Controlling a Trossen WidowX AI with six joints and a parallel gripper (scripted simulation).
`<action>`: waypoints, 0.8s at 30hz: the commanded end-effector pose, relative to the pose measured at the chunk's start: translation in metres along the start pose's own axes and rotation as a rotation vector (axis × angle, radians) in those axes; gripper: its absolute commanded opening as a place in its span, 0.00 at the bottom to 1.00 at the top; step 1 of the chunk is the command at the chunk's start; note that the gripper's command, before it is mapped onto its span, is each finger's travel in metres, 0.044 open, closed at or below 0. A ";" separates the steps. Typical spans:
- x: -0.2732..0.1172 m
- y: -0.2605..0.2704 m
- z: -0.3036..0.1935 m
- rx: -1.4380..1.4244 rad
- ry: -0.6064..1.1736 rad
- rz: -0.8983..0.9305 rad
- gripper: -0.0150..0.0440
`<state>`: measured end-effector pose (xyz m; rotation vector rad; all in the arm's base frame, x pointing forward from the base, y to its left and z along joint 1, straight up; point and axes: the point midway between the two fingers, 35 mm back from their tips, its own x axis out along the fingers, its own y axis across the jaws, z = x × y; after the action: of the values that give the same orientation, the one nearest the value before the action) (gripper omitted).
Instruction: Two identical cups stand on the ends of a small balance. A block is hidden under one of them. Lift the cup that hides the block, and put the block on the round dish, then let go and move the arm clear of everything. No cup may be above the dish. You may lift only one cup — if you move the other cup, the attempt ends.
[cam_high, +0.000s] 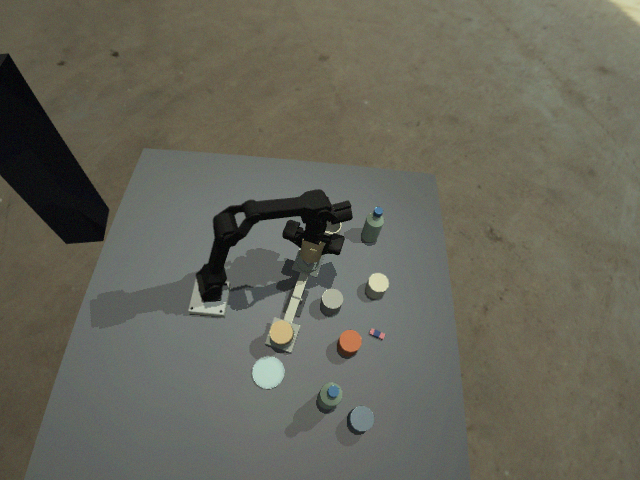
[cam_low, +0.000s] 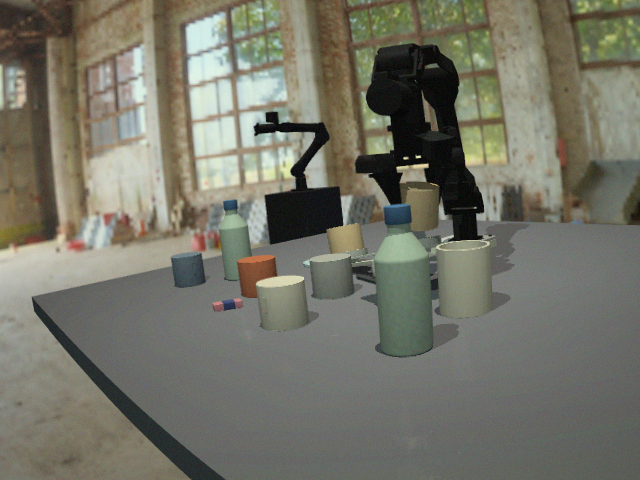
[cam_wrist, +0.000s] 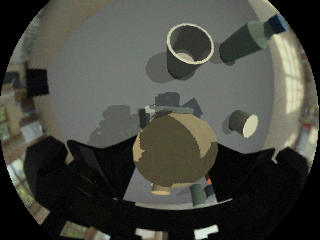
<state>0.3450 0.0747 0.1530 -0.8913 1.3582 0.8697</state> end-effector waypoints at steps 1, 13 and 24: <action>-0.008 -0.001 0.002 -0.002 -0.012 -0.007 0.25; -0.024 0.001 0.000 -0.002 -0.012 -0.006 0.25; -0.038 0.004 -0.002 -0.002 -0.012 -0.006 0.25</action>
<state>0.3394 0.0736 0.1841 -0.8914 1.3587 0.8702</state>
